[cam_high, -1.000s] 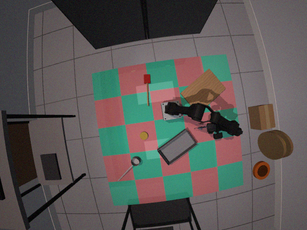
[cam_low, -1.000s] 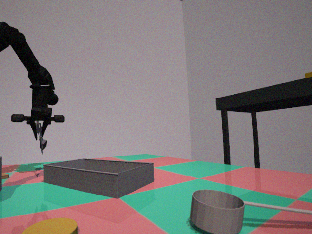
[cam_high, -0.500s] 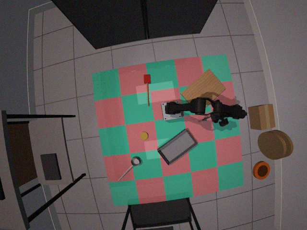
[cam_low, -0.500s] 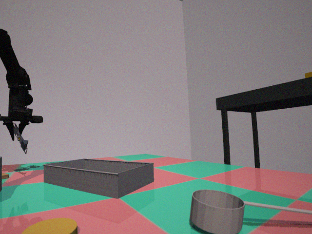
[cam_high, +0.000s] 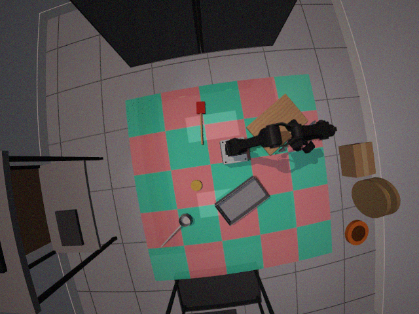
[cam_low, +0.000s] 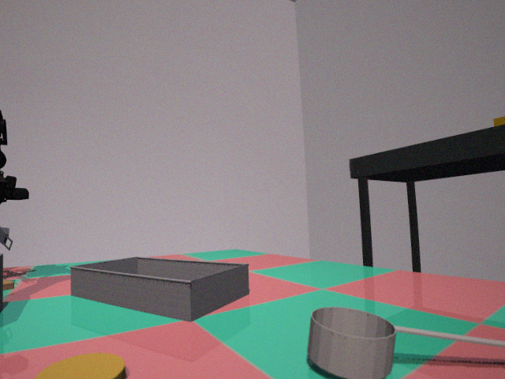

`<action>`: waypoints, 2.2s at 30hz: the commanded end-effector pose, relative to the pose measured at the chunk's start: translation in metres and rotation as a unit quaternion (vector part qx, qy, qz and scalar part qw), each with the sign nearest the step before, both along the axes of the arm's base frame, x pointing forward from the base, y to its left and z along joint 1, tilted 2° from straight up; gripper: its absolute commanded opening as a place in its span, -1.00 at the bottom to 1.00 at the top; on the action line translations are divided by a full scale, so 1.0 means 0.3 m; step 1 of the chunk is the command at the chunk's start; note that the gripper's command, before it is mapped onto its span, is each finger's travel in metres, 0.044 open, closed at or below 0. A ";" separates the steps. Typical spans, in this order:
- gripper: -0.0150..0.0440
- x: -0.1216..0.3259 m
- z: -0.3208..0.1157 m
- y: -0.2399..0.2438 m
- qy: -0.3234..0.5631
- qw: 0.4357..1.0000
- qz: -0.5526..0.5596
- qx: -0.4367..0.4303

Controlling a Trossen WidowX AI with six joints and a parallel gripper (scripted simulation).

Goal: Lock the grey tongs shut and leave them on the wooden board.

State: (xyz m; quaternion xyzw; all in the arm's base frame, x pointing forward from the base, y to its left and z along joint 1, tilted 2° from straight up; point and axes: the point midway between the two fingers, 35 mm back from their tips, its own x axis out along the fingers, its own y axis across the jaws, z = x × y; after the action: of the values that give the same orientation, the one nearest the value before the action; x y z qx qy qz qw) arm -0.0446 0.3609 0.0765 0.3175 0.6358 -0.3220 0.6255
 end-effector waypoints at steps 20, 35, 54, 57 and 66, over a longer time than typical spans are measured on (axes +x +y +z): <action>-1.00 -0.377 0.009 -0.085 0.008 0.988 0.157 0.000; -1.00 -0.363 0.001 -0.037 0.066 0.987 0.136 0.057; -1.00 -0.322 0.031 0.062 0.187 0.955 0.104 0.208; -1.00 -0.312 0.040 0.068 0.204 0.946 0.103 0.230; -1.00 -0.308 0.051 0.065 0.227 0.931 0.112 0.262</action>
State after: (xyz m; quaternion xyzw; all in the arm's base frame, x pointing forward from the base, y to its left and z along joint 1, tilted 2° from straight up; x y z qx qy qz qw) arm -0.1377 0.3803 0.0893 0.3148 0.8454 -0.1469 0.4058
